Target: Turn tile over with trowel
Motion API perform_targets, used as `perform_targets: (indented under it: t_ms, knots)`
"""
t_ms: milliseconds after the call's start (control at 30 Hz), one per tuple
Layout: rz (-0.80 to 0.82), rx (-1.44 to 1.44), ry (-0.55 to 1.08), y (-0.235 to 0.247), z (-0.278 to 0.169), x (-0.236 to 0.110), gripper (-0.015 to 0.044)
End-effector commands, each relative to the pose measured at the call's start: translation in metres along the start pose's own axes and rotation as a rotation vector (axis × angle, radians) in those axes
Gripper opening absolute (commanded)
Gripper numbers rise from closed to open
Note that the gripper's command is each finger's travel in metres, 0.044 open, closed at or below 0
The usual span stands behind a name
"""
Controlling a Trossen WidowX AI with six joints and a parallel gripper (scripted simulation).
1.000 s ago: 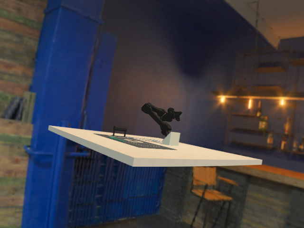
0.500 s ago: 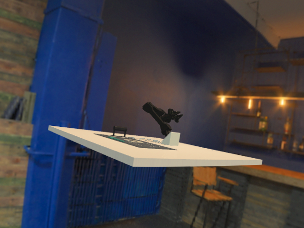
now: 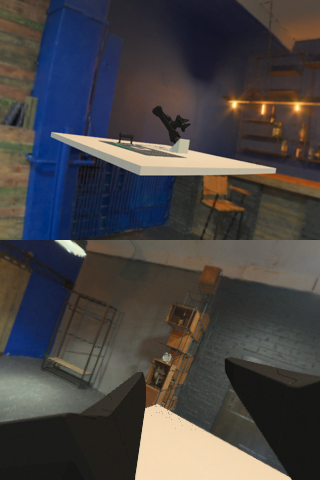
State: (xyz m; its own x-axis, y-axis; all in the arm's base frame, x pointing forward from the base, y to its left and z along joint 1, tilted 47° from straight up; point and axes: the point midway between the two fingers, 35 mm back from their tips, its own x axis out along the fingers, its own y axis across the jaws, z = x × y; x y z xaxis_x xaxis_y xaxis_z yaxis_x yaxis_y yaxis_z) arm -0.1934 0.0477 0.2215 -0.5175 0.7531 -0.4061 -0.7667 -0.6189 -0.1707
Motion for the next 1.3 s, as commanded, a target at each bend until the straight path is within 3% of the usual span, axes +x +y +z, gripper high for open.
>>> perform_targets:
  t_ms: [0,1267]
  knots:
    - [0.043,-0.036,0.000,0.009,0.002,-0.007,0.0270]
    - [0.534,-0.339,-0.033,0.087,-0.009,-0.107,0.0270]
